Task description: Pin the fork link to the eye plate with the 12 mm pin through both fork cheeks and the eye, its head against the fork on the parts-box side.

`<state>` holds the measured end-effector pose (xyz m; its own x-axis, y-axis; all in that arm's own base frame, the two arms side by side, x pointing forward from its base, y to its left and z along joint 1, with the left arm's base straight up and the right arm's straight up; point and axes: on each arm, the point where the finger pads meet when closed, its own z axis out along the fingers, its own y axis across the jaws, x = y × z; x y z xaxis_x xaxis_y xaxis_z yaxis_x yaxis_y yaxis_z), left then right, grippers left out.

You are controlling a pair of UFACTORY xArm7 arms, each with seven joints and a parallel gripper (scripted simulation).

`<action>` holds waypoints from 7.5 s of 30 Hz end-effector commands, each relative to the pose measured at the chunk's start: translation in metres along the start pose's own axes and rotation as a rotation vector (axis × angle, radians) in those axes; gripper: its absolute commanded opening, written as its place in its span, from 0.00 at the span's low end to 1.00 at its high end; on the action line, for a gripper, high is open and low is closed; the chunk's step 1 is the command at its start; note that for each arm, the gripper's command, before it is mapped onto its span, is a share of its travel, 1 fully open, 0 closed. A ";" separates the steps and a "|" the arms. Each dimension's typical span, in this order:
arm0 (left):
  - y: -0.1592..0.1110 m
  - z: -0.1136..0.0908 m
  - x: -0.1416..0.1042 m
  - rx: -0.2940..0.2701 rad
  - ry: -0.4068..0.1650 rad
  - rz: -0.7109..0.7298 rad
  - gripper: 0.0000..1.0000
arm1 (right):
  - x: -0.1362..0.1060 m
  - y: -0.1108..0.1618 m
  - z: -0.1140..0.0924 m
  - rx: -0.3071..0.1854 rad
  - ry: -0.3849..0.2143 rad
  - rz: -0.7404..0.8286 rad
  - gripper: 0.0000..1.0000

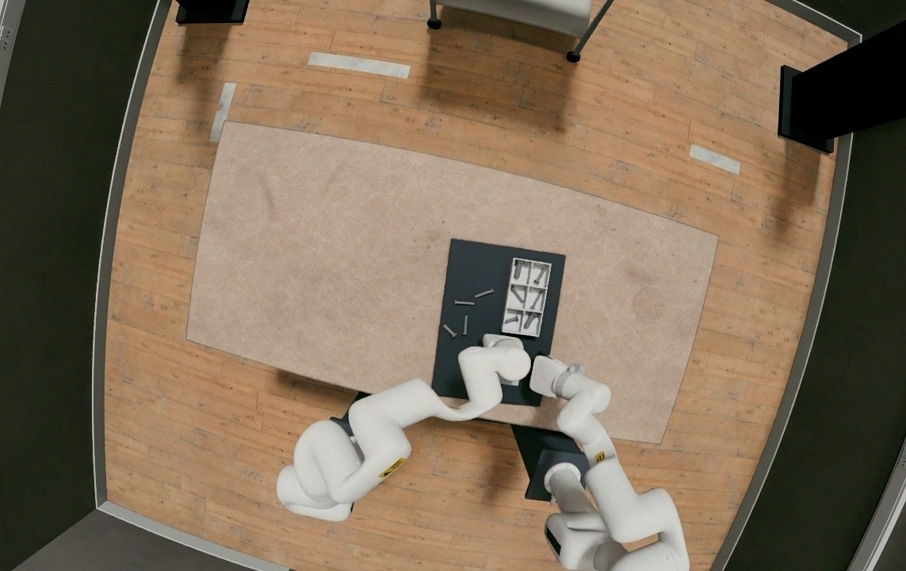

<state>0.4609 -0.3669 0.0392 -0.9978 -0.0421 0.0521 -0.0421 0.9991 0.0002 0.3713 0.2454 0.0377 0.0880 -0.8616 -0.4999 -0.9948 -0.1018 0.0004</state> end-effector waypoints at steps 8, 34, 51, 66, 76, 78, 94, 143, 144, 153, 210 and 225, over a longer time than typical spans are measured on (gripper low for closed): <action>-0.001 -0.002 -0.001 0.003 -0.003 0.000 0.00 | -0.001 -0.001 -0.001 0.003 -0.001 -0.002 0.00; -0.001 -0.001 0.007 0.003 -0.001 -0.001 0.00 | -0.001 -0.001 -0.001 0.003 -0.001 -0.002 0.00; -0.001 -0.001 0.007 0.003 -0.001 -0.001 0.00 | -0.001 -0.001 -0.001 0.003 -0.001 -0.002 0.00; -0.001 -0.001 0.009 0.003 0.000 -0.001 0.00 | -0.001 -0.001 -0.001 0.003 -0.001 -0.002 0.00; -0.001 -0.001 0.014 0.003 0.001 -0.001 0.00 | -0.001 -0.001 -0.001 0.003 -0.001 -0.002 0.00; -0.001 -0.001 0.015 0.003 0.001 -0.001 0.00 | -0.001 -0.001 -0.001 0.003 -0.001 -0.002 0.00; -0.001 -0.001 0.015 0.003 0.001 -0.001 0.00 | -0.001 -0.001 -0.001 0.003 -0.001 -0.002 0.00; -0.001 -0.001 0.023 0.003 -0.003 -0.007 0.00 | -0.001 -0.001 -0.001 0.003 -0.001 -0.002 0.00; -0.001 -0.001 0.023 0.003 -0.003 -0.007 0.00 | -0.001 -0.001 -0.001 0.003 -0.001 -0.002 0.00; -0.001 -0.001 0.024 0.003 -0.003 -0.008 0.00 | -0.001 -0.001 -0.001 0.003 -0.001 -0.002 0.00; -0.001 0.000 0.027 0.003 0.001 -0.010 0.35 | -0.001 -0.001 -0.001 0.003 -0.001 -0.002 0.00; -0.001 0.000 0.027 0.003 0.001 -0.010 0.35 | -0.001 -0.001 -0.001 0.003 -0.001 -0.002 0.00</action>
<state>0.4335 -0.3677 0.0392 -0.9971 -0.0526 0.0558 -0.0526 0.9986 0.0003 0.3712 0.2455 0.0377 0.0881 -0.8616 -0.4999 -0.9948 -0.1020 0.0005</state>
